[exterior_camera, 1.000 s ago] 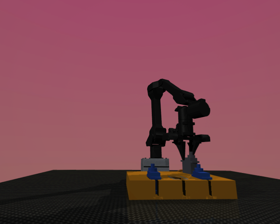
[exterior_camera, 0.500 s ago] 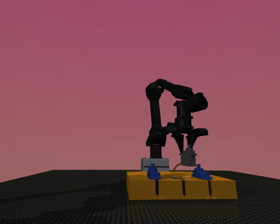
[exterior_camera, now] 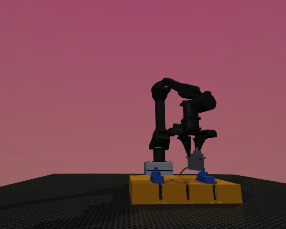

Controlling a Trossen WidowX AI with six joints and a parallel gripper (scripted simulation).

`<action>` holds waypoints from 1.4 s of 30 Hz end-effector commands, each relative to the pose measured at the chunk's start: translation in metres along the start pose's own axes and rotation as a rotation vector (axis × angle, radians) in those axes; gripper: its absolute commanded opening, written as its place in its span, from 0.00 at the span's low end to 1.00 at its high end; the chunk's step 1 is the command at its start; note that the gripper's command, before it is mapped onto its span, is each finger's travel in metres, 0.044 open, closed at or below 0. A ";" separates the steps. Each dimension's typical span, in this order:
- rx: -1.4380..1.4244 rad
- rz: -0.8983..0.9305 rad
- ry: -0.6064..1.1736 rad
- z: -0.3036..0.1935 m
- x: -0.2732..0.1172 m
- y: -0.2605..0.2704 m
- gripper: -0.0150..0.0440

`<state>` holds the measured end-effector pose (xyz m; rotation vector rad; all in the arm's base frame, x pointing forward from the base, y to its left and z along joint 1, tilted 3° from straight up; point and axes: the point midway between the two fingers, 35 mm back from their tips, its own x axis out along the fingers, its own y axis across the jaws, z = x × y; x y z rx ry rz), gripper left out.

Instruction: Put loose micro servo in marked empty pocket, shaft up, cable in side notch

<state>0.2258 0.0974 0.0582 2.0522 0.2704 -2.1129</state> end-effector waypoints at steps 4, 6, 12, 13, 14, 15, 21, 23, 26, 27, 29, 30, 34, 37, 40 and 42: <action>-0.006 0.000 0.007 -0.007 -0.001 0.005 0.25; -0.006 0.000 0.007 -0.006 -0.001 0.011 0.25; 0.019 0.031 0.007 -0.001 -0.001 0.040 0.25; 0.031 0.044 0.007 0.000 -0.001 0.046 0.25; 0.045 0.057 0.006 0.001 -0.001 0.052 0.25; 0.066 0.070 0.005 0.003 -0.001 0.058 0.25; 0.122 0.083 0.006 0.005 -0.001 0.069 0.25; 0.145 0.083 0.007 0.005 -0.001 0.069 0.25; 0.223 0.082 0.010 0.005 -0.001 0.069 0.25; 0.258 0.081 0.011 0.005 -0.001 0.069 0.25; 0.327 0.080 0.014 0.005 -0.001 0.069 0.25; 0.362 0.080 0.015 0.005 -0.001 0.069 0.25; 0.502 0.077 0.020 0.005 -0.001 0.069 0.25; 0.606 0.075 0.024 0.005 -0.001 0.070 0.25; 0.711 0.073 0.028 0.005 -0.001 0.070 0.25; 0.780 0.071 0.030 0.006 -0.001 0.070 0.25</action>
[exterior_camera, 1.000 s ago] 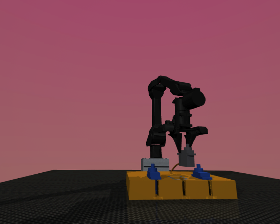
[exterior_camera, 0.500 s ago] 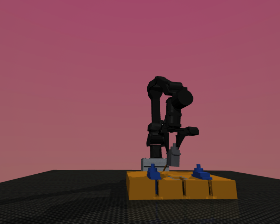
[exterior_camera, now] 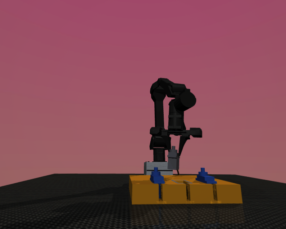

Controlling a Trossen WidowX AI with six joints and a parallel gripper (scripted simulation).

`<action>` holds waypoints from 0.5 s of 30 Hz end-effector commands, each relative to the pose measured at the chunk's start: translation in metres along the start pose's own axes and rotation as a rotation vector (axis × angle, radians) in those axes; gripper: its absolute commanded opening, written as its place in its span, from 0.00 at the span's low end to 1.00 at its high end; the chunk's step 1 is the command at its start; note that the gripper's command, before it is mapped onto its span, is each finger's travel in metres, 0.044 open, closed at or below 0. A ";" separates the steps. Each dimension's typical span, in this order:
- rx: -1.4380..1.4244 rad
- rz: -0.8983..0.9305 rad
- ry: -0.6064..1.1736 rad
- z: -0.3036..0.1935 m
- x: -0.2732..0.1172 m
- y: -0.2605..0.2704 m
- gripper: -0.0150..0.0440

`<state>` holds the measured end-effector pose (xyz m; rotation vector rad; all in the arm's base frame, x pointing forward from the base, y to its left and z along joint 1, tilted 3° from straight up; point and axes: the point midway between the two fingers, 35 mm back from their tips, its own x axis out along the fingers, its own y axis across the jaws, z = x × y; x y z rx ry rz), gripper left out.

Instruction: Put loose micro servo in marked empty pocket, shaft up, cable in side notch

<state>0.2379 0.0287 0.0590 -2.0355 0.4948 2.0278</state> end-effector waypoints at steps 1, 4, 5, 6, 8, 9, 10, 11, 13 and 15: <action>0.154 -0.002 0.002 -0.001 0.000 0.000 0.25; 0.259 -0.003 0.001 -0.001 0.000 0.000 0.25; 0.294 -0.004 0.001 -0.001 0.000 0.001 0.25; 0.329 -0.004 0.001 -0.001 0.000 0.001 0.25; 0.398 -0.005 0.000 -0.001 0.000 0.001 0.25; 0.433 -0.005 -0.001 -0.001 0.000 0.001 0.25; 0.468 -0.005 -0.001 -0.001 0.000 0.001 0.25; 0.502 -0.005 -0.001 -0.001 0.000 0.001 0.25; 0.572 -0.006 -0.002 -0.001 0.000 0.001 0.25; 0.641 -0.006 -0.003 -0.001 0.000 0.001 0.25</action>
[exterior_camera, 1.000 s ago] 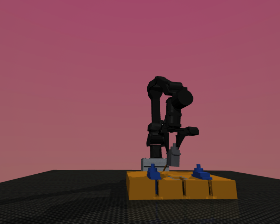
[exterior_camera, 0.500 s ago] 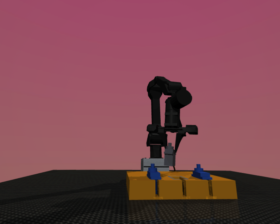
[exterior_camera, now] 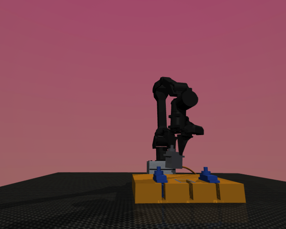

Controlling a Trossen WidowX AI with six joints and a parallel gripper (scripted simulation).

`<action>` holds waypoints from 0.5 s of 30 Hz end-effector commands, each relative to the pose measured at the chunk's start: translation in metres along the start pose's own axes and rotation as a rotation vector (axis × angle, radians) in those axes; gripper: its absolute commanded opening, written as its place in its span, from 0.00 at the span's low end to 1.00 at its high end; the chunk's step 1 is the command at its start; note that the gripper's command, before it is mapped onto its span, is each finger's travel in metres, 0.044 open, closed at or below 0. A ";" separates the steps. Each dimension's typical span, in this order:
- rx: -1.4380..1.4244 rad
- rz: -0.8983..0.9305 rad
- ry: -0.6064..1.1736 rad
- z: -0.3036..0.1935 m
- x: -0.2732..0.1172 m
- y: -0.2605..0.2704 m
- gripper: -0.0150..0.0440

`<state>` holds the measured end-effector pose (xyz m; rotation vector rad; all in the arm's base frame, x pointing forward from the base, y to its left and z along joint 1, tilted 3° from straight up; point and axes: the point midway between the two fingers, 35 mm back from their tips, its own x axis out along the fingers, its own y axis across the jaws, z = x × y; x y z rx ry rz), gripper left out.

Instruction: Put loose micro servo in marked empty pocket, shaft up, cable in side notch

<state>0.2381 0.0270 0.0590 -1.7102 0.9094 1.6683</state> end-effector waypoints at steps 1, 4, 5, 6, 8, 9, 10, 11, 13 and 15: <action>0.154 -0.005 -0.003 0.000 0.000 0.000 0.25; 0.258 -0.005 -0.004 0.000 0.000 0.000 0.25; 0.293 -0.005 -0.005 -0.001 0.000 0.000 0.25; 0.328 -0.005 -0.005 -0.001 0.000 0.000 0.25; 0.397 -0.005 -0.006 -0.001 0.000 0.000 0.25; 0.432 -0.005 -0.007 -0.001 0.000 0.000 0.25; 0.466 -0.005 -0.008 -0.001 0.000 0.000 0.25; 0.501 -0.005 -0.008 -0.001 0.000 0.000 0.25; 0.570 -0.005 -0.009 -0.001 0.000 0.000 0.25; 0.640 -0.005 -0.010 -0.001 0.000 0.000 0.25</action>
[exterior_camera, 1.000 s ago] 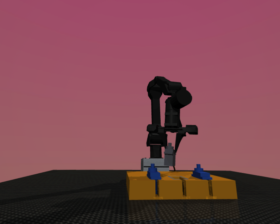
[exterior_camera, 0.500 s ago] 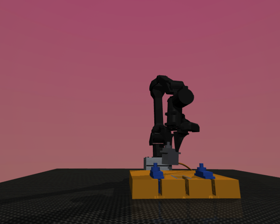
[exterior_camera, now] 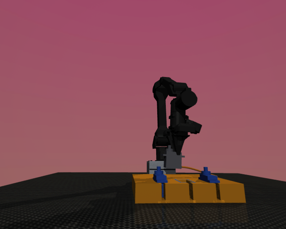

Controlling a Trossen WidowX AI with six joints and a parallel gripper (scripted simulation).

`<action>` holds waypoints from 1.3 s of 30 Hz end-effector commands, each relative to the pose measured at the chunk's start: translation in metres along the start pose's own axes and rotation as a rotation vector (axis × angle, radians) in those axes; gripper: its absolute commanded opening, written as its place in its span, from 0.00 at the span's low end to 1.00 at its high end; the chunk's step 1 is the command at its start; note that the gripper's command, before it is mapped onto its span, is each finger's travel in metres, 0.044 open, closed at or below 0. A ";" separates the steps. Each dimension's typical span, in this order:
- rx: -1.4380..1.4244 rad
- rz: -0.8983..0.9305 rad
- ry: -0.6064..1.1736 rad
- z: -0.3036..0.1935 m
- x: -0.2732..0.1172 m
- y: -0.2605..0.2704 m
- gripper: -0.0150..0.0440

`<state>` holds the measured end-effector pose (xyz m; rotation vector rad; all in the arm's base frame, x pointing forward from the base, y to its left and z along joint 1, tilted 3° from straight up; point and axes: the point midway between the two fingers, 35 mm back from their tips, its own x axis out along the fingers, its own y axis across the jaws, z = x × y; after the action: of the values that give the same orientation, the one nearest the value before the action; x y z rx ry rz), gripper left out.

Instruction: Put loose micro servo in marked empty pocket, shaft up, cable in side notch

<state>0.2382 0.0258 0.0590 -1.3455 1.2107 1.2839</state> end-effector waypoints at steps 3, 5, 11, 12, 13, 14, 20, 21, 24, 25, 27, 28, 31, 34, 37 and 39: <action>0.223 -0.002 -0.006 0.000 0.000 0.000 0.25; 0.293 -0.002 -0.007 0.000 0.000 0.000 0.25; 0.501 0.000 -0.010 -0.001 0.000 0.000 0.25; 0.536 0.000 -0.010 -0.001 0.000 0.000 0.25; 0.570 0.001 -0.011 -0.001 0.000 0.000 0.25; 0.605 0.001 -0.011 -0.001 0.000 0.000 0.25; 0.813 0.003 -0.013 -0.001 0.000 0.000 0.25; 0.847 0.004 -0.014 -0.001 0.000 0.000 0.25; 0.951 0.005 -0.015 -0.002 0.000 0.000 0.25; 0.986 0.005 -0.015 -0.002 0.000 0.000 0.25; 1.055 0.007 -0.016 -0.002 0.000 0.000 0.25; 1.090 0.007 -0.016 -0.002 0.000 0.000 0.25; 1.194 0.009 -0.017 -0.002 0.000 0.000 0.25; 1.298 0.011 -0.018 -0.002 0.000 0.000 0.25; 1.402 0.013 -0.019 -0.003 0.000 0.000 0.25; 1.471 0.014 -0.019 -0.003 0.000 0.000 0.25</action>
<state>0.2384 0.0229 0.0590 -0.3117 1.5795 0.2339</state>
